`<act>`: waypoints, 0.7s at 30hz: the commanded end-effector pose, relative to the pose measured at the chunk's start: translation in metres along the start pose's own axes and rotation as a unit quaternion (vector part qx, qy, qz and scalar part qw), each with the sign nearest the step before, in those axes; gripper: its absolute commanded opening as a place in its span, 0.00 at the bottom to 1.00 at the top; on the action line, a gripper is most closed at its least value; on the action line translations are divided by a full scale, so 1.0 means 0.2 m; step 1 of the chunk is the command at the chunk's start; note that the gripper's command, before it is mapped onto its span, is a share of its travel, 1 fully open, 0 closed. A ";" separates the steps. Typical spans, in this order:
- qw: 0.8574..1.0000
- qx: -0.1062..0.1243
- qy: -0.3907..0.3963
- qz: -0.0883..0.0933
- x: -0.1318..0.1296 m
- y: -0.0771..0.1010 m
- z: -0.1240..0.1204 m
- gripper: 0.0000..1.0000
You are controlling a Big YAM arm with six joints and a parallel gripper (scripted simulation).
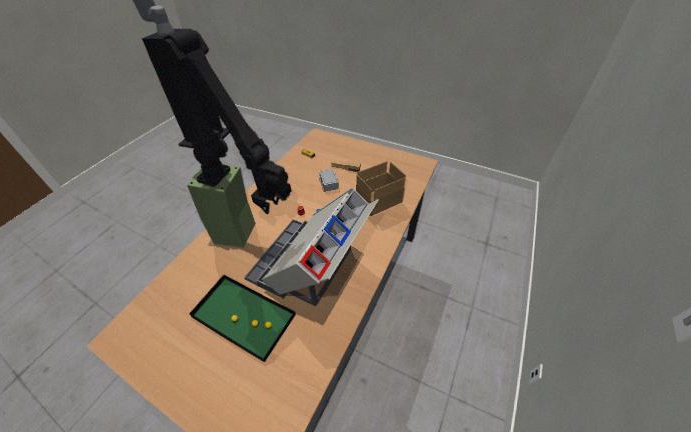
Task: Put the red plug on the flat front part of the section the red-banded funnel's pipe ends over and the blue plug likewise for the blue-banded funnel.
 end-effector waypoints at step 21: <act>1.000 -0.006 0.001 0.001 0.00 0.01 0.02 0.59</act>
Point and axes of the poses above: the point where the finger pads meet when closed, its own y axis back along the fingers, its own x axis across the jaws, z = x × y, the point moved 6 cm from there along y, back along the fingers, and after that the axes turned 13 degrees about -y, right-handed, at the moved point
